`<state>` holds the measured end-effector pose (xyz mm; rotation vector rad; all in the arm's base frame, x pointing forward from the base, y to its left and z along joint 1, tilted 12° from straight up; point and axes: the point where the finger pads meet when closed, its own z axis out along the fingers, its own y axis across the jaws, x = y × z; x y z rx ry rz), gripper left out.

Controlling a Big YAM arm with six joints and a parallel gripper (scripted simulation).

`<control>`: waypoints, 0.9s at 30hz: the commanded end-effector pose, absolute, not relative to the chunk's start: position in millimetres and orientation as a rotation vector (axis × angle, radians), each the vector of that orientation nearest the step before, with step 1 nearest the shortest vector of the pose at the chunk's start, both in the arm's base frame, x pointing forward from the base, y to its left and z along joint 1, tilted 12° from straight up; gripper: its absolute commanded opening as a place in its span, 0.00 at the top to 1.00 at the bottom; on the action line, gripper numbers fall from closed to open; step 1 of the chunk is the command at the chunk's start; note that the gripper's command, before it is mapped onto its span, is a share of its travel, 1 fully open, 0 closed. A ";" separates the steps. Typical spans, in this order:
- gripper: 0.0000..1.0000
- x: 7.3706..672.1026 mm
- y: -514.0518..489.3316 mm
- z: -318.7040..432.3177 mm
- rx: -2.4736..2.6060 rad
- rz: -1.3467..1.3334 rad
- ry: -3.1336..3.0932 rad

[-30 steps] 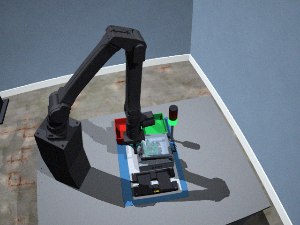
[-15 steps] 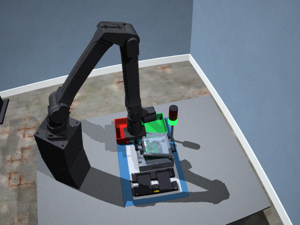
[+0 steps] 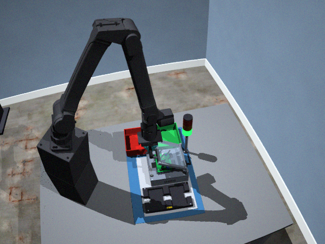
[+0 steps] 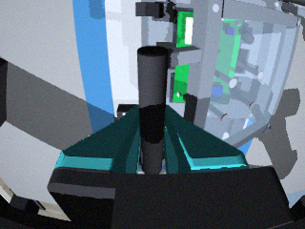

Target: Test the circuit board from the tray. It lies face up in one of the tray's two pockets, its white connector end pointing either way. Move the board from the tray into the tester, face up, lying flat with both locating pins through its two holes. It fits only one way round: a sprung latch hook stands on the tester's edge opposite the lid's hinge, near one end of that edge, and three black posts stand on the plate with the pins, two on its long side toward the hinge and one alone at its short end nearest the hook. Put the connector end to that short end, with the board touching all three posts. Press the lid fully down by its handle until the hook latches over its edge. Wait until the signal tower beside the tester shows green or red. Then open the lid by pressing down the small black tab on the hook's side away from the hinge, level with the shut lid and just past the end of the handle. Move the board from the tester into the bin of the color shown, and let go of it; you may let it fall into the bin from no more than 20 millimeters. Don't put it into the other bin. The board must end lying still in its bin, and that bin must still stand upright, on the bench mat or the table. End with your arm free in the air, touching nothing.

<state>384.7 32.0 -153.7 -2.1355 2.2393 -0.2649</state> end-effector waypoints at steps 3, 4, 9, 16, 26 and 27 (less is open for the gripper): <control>1.00 420.2 36.0 -106.0 -2.094 -0.333 2.195; 1.00 423.1 35.6 -101.7 -2.094 -0.334 2.195; 1.00 439.9 31.9 -80.8 -2.087 -0.339 2.198; 1.00 457.2 32.3 -62.9 -2.084 -0.343 2.195; 1.00 477.9 32.5 -46.0 -2.078 -0.351 2.190; 1.00 481.0 32.8 -45.3 -2.069 -0.362 2.182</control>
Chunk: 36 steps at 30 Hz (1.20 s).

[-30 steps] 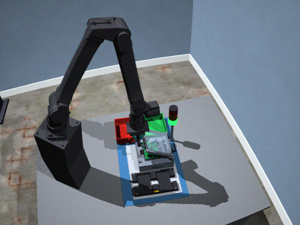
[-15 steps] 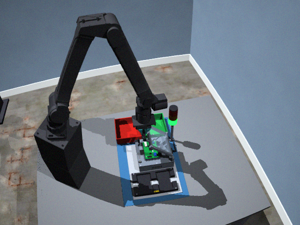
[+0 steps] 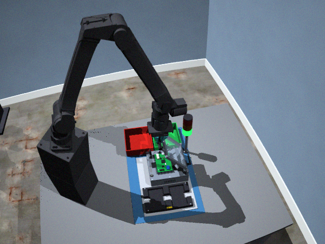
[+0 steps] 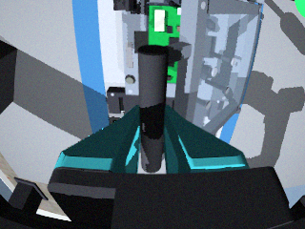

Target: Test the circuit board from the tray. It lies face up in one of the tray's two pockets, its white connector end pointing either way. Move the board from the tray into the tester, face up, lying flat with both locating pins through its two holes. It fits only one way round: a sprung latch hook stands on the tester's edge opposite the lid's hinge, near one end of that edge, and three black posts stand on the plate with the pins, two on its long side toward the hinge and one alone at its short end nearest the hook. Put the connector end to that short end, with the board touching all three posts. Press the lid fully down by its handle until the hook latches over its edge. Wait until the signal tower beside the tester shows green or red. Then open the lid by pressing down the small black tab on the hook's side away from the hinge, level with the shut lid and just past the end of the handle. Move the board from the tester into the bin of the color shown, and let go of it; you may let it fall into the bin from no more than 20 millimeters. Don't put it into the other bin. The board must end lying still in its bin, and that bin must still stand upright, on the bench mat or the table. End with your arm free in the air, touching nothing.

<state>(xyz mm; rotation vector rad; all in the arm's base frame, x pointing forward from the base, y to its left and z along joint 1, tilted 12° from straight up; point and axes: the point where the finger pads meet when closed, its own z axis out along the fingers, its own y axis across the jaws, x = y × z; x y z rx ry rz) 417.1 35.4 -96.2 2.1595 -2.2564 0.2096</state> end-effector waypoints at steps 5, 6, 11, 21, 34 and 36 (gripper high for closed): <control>1.00 483.3 32.7 -43.3 2.222 0.386 -2.343; 1.00 485.4 32.9 -42.8 2.225 0.395 -2.348; 1.00 485.6 33.0 -42.7 2.225 0.396 -2.349; 1.00 485.6 33.0 -42.7 2.225 0.396 -2.349; 1.00 485.6 33.0 -42.7 2.225 0.396 -2.349; 1.00 485.6 33.0 -42.7 2.225 0.396 -2.349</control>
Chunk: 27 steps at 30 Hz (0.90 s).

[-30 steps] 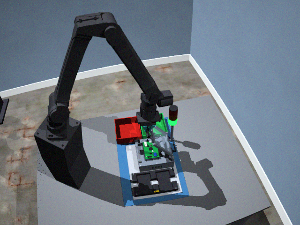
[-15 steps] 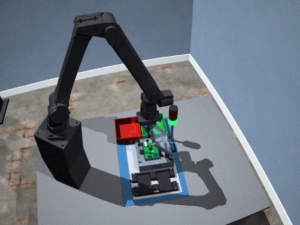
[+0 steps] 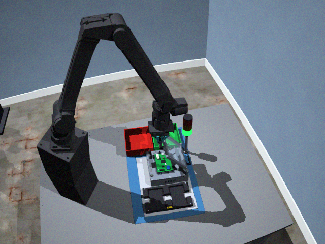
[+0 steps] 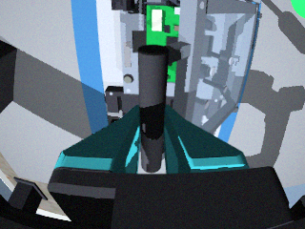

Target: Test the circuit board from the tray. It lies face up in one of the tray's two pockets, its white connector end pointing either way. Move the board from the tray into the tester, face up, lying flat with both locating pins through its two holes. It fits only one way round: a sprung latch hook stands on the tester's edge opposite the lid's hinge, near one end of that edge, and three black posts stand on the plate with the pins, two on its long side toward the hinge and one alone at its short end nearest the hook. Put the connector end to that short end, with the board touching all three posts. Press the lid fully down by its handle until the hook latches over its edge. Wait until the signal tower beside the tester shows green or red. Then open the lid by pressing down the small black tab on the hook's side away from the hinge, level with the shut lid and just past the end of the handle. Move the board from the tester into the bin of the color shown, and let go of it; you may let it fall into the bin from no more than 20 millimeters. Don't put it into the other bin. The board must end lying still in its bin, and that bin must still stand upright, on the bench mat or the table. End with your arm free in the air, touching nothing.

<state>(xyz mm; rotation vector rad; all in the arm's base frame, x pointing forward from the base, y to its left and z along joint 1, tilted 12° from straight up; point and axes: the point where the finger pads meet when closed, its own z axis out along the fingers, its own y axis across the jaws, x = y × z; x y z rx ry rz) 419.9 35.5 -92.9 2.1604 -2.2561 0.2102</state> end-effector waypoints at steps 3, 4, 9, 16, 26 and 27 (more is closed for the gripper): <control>1.00 485.6 33.0 -42.7 2.225 0.396 -2.349; 1.00 485.6 33.0 -42.7 2.225 0.396 -2.349; 1.00 488.7 32.9 -40.5 2.226 0.397 -2.349; 1.00 488.7 32.9 -40.5 2.226 0.397 -2.349; 1.00 488.7 32.9 -40.5 2.226 0.397 -2.349; 1.00 488.7 32.9 -40.5 2.226 0.397 -2.349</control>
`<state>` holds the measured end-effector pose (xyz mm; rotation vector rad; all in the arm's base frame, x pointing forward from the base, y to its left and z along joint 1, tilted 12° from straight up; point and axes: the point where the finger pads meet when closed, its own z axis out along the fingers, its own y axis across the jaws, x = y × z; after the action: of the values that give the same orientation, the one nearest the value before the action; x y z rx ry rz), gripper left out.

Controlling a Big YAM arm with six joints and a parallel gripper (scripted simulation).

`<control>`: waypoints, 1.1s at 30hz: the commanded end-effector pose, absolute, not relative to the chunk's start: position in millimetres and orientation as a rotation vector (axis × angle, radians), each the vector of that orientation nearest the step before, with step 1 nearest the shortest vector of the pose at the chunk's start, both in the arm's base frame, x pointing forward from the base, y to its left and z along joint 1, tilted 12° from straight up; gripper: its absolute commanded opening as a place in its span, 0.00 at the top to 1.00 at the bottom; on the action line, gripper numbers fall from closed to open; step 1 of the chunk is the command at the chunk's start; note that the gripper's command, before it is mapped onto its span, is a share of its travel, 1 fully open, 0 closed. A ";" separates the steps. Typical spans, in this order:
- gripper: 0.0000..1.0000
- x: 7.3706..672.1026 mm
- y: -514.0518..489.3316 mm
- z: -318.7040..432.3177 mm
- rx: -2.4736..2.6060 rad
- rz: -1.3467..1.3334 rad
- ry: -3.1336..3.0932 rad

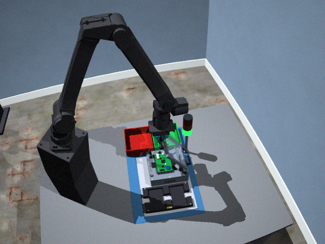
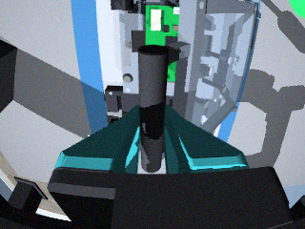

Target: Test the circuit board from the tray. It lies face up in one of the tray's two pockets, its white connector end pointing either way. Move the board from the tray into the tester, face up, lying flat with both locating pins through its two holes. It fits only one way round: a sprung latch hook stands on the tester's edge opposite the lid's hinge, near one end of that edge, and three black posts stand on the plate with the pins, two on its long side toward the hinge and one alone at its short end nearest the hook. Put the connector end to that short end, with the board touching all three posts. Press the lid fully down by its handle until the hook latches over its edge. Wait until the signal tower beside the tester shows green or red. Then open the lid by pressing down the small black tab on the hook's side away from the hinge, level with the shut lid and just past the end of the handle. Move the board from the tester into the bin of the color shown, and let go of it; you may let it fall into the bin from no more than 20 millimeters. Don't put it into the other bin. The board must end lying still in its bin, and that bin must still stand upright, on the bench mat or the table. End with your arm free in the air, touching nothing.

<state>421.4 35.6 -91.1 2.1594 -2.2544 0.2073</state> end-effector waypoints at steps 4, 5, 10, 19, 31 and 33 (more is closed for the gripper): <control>1.00 488.7 32.9 -40.5 2.226 0.397 -2.349; 1.00 488.7 32.9 -40.5 2.226 0.397 -2.349; 1.00 488.7 32.9 -40.5 2.226 0.397 -2.349; 1.00 491.2 32.9 -38.7 2.226 0.398 -2.349; 1.00 491.8 32.9 -38.2 2.226 0.398 -2.349; 1.00 491.8 32.9 -38.2 2.226 0.398 -2.349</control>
<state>422.8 35.7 -89.6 2.1580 -2.2524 0.2040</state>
